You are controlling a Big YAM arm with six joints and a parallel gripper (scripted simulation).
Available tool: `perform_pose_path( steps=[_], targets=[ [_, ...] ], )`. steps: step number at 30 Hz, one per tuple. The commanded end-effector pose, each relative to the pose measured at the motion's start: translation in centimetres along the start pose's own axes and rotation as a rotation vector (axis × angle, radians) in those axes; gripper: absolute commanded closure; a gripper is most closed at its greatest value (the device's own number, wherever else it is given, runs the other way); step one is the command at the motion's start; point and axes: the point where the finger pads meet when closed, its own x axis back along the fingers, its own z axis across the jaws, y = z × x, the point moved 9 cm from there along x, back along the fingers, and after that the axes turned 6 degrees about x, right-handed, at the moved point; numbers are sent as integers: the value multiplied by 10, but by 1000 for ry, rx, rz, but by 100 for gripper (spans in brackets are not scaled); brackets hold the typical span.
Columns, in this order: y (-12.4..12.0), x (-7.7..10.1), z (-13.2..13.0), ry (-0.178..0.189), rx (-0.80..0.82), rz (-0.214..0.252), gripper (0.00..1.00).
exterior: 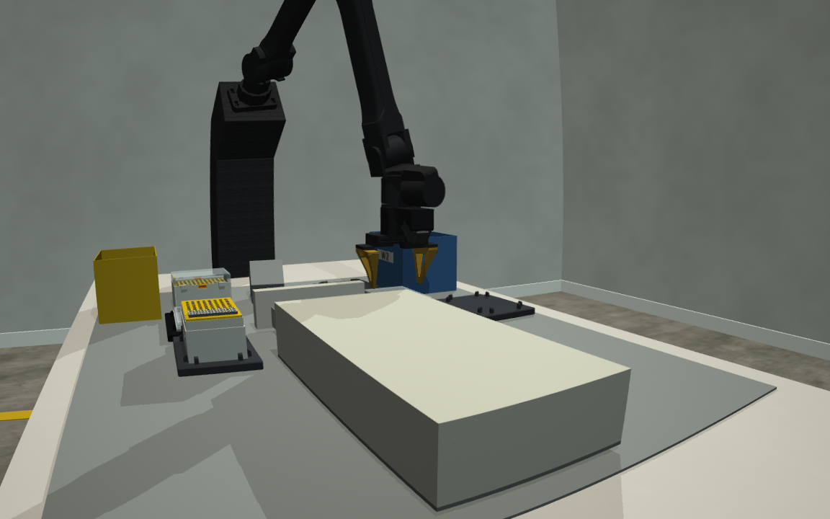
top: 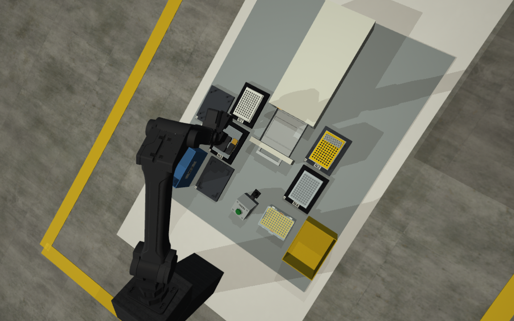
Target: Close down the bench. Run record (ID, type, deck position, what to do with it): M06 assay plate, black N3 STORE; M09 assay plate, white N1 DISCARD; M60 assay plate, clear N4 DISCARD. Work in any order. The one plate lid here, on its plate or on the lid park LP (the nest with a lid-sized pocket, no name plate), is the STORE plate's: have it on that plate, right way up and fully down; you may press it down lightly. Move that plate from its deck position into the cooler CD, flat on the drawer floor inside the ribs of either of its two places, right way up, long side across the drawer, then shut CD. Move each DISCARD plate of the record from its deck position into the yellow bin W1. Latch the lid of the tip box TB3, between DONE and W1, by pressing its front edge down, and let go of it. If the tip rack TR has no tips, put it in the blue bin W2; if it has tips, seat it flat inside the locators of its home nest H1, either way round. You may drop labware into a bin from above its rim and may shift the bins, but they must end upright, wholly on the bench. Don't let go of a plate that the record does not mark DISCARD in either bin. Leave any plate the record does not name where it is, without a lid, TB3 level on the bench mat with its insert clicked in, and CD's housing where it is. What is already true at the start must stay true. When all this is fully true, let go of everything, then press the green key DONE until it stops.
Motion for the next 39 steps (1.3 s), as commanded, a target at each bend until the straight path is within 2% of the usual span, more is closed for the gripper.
perform_pose_path(
  steps=[1, 8, 9, 10, 11, 12, 27, 30, 39],
  targets=[
    [5, -8, -3, 0, 4, -18, 0],
    [3, -14, -2, 1, 7, -14, 0],
    [6, -6, 2, 6, 1, -19, 0],
    [6, -6, 2, 6, 1, -19, 0],
    [5, -16, -2, 1, 6, -17, 0],
    [5, -17, -4, -1, 4, -17, 0],
    [4, -35, -5, -2, 3, -16, 0],
    [11, -28, -3, 1, 2, -32, 0],
    [10, -28, -3, 1, -2, -31, 0]
  ],
)
